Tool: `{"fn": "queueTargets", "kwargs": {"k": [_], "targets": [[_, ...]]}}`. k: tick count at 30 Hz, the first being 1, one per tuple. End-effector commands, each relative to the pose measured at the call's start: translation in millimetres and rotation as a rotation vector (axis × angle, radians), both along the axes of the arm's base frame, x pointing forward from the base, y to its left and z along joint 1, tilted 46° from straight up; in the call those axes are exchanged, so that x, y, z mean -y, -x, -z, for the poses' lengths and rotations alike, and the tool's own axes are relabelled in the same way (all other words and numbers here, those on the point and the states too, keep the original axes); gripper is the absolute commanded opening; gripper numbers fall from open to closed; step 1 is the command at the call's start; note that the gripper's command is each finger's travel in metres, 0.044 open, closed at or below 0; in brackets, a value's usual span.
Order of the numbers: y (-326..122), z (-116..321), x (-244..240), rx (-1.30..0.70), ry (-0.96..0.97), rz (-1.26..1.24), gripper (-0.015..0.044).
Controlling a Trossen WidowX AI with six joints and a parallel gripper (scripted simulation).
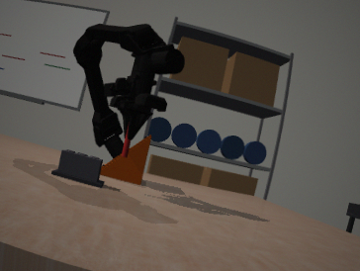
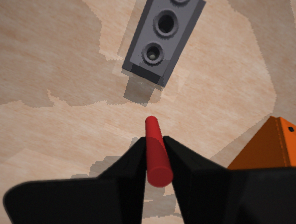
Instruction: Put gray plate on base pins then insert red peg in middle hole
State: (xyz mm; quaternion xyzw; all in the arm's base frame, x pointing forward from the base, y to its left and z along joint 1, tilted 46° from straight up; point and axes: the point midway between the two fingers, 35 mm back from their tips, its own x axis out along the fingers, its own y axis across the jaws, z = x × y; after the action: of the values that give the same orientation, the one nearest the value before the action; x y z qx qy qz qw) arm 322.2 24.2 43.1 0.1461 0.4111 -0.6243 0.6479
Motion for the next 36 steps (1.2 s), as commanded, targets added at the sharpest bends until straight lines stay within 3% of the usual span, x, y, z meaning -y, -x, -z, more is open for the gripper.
{"fn": "queueTargets", "kwargs": {"k": [1, 27, 36], "targets": [[-5, -11, 9, 0.007, 0.001, -0.003, 0.0], [-18, -64, 71, 0.005, 0.028, 0.008, 0.0], [-17, -64, 71, 0.005, 0.029, 0.008, 0.0]]}}
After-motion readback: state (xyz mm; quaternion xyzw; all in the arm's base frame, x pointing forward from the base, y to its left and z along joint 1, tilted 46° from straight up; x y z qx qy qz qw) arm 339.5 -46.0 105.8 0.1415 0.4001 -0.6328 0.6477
